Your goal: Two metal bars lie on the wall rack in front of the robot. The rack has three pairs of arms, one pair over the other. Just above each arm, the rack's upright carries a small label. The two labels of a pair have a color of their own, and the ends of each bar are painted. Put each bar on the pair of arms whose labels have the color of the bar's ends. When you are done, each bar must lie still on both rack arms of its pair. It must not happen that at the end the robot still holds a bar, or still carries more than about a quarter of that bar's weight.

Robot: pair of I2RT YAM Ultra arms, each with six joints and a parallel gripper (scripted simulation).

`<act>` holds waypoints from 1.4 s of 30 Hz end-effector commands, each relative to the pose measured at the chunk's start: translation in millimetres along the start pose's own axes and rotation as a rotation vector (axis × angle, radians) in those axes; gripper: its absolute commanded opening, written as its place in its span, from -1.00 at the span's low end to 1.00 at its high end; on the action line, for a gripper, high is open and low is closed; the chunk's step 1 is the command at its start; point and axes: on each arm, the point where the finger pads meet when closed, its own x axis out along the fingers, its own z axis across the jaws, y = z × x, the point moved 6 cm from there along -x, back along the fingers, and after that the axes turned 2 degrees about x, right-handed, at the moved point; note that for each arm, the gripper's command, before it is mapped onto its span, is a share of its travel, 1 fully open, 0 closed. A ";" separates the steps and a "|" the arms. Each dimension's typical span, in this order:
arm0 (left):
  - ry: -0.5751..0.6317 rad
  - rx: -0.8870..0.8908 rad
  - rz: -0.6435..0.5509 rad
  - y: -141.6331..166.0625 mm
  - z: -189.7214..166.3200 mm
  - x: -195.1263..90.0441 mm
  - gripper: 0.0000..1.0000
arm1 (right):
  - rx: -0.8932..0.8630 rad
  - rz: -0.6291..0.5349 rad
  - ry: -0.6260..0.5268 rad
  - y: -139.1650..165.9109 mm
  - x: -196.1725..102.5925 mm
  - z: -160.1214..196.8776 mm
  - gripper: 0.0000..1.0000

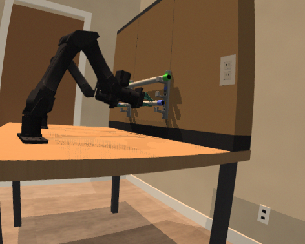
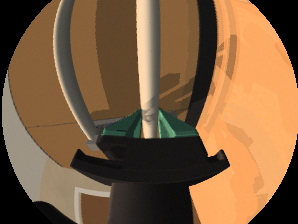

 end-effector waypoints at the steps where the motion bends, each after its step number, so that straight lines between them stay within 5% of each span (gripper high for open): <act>1: -0.191 -0.020 0.020 2.7 51.6 -12.8 -1.00 | 0.020 0.009 0.177 1.6 -14.3 -55.2 -1.00; 42: -0.192 -0.020 0.020 2.6 54.8 -38.1 -1.00 | 0.020 0.010 0.178 1.2 -39.8 -59.7 -1.00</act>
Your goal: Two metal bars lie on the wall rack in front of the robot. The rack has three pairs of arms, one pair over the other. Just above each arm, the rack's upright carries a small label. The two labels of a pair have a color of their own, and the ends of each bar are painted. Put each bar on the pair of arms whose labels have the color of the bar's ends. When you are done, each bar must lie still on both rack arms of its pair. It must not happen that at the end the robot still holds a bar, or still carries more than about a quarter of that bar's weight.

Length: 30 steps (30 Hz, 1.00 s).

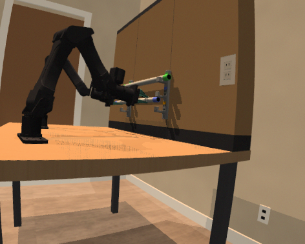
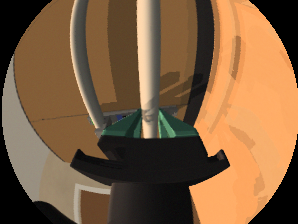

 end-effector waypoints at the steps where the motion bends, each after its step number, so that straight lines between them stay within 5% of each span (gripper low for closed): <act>1: -0.164 -0.014 0.020 2.5 52.1 -7.0 -1.00 | 0.018 0.012 0.154 1.3 -8.9 -55.6 -1.00; 30: -0.166 -0.015 0.021 4.3 88.8 -13.2 -1.00 | 0.018 0.012 0.156 0.6 -14.5 -91.2 -1.00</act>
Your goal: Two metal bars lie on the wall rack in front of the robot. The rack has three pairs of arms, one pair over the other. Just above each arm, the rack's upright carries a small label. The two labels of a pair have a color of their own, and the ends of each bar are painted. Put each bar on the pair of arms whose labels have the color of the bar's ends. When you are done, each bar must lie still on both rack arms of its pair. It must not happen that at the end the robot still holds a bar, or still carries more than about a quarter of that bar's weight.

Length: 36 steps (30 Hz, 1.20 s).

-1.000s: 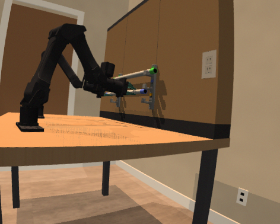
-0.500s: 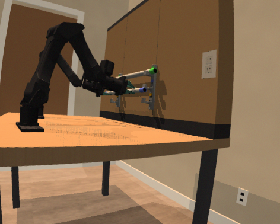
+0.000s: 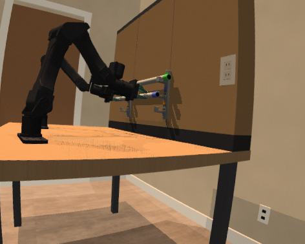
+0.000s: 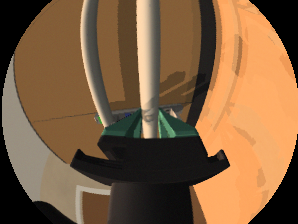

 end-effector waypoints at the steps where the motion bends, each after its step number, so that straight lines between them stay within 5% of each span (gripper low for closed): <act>1: -0.186 -0.018 0.025 3.8 67.8 -5.2 -1.00 | 0.022 0.013 0.174 0.9 -6.0 -70.5 -1.00; 36: -0.188 -0.018 0.024 5.3 99.6 -11.5 -1.00 | 0.022 0.013 0.175 0.5 -11.7 -100.9 -1.00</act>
